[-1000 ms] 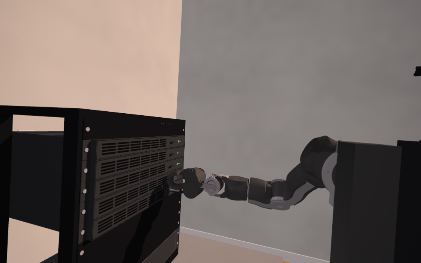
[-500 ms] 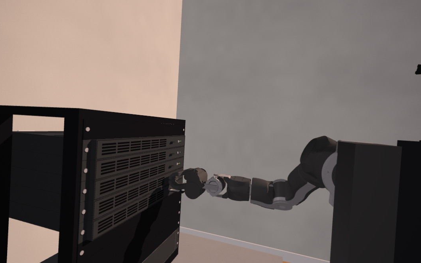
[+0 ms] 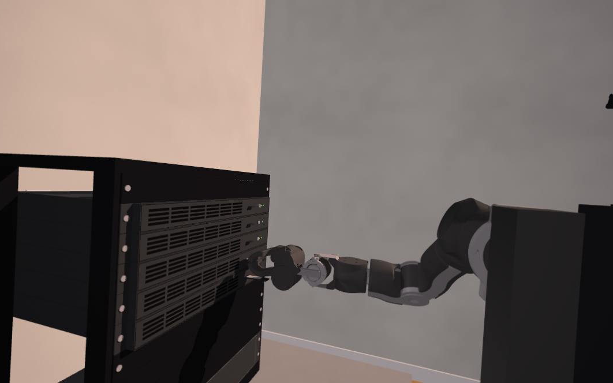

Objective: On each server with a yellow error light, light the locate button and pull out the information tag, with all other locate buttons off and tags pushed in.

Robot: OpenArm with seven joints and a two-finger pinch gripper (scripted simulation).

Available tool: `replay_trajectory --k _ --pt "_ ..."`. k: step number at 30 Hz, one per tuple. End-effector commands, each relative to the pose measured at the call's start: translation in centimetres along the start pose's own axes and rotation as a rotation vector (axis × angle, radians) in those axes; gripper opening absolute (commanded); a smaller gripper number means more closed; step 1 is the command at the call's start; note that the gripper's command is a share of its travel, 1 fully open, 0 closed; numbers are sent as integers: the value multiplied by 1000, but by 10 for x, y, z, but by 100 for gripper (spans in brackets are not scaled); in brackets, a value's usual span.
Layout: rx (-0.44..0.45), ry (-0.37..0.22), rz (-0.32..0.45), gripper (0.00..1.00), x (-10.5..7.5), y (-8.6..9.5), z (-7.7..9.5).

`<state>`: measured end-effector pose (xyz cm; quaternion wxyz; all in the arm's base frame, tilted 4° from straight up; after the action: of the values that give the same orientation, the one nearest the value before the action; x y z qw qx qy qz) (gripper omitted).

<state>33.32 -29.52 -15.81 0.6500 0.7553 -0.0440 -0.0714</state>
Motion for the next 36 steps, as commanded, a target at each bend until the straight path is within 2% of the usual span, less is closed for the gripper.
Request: replay_trajectory --k 1,5,16,22,32,36 --pt "5 15 -3 0 -3 0 -3" --pt "5 15 -2 0 -10 0 -3" --pt "5 15 -2 0 -11 0 -3" --pt "5 15 -2 0 -22 0 -3" --pt "5 15 -2 0 -22 0 -3" --pt "5 15 -2 0 -29 0 -4"
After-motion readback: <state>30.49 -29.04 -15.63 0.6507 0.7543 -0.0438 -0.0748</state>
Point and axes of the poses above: the point where the finger pads meet when closed, its own x axis out along the fingers, its own y axis across the jaws, z = x × y, the point moved 10 cm from there along -x, back along the fingers, and after that the axes turned 5 degrees about x, right-handed, at the moved point
